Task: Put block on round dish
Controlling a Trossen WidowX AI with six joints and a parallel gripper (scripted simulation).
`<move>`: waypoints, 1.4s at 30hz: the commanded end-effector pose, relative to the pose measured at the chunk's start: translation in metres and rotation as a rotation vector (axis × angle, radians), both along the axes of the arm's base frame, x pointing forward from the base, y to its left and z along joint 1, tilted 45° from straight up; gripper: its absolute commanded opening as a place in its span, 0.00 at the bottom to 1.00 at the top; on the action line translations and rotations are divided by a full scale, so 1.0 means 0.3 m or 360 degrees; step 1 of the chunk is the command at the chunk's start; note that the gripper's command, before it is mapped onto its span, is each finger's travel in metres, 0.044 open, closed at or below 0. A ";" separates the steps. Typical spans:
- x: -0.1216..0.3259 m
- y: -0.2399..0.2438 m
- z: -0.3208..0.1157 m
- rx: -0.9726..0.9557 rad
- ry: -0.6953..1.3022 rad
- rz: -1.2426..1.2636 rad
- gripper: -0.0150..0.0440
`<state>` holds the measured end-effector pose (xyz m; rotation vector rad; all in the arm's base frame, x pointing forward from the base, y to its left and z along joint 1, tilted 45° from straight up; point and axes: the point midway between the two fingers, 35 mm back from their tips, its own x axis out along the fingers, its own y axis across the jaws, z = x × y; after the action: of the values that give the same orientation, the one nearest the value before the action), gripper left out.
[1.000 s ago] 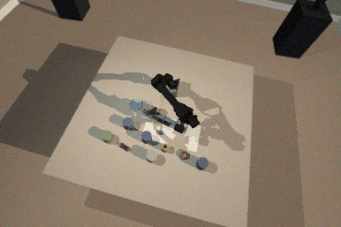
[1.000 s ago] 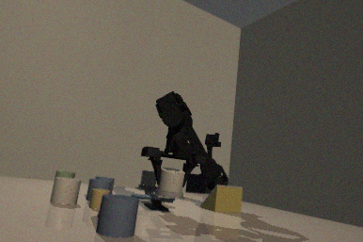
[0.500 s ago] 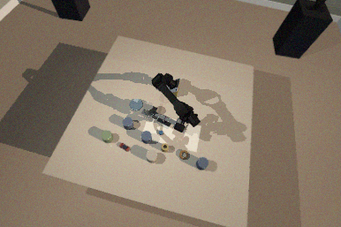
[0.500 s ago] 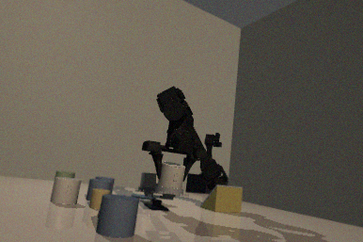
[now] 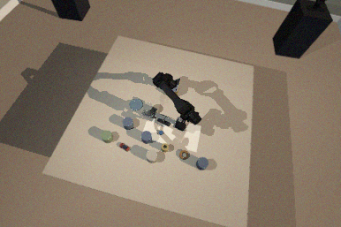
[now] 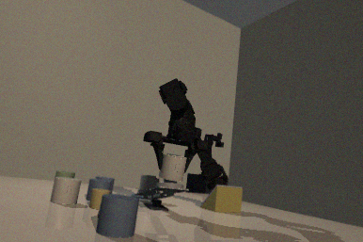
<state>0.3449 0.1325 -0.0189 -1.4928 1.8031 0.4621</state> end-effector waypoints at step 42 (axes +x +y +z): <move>-0.009 0.107 0.121 0.0019 -0.0007 0.0034 0.25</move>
<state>0.3423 0.1647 0.0177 -1.5050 1.7791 0.4787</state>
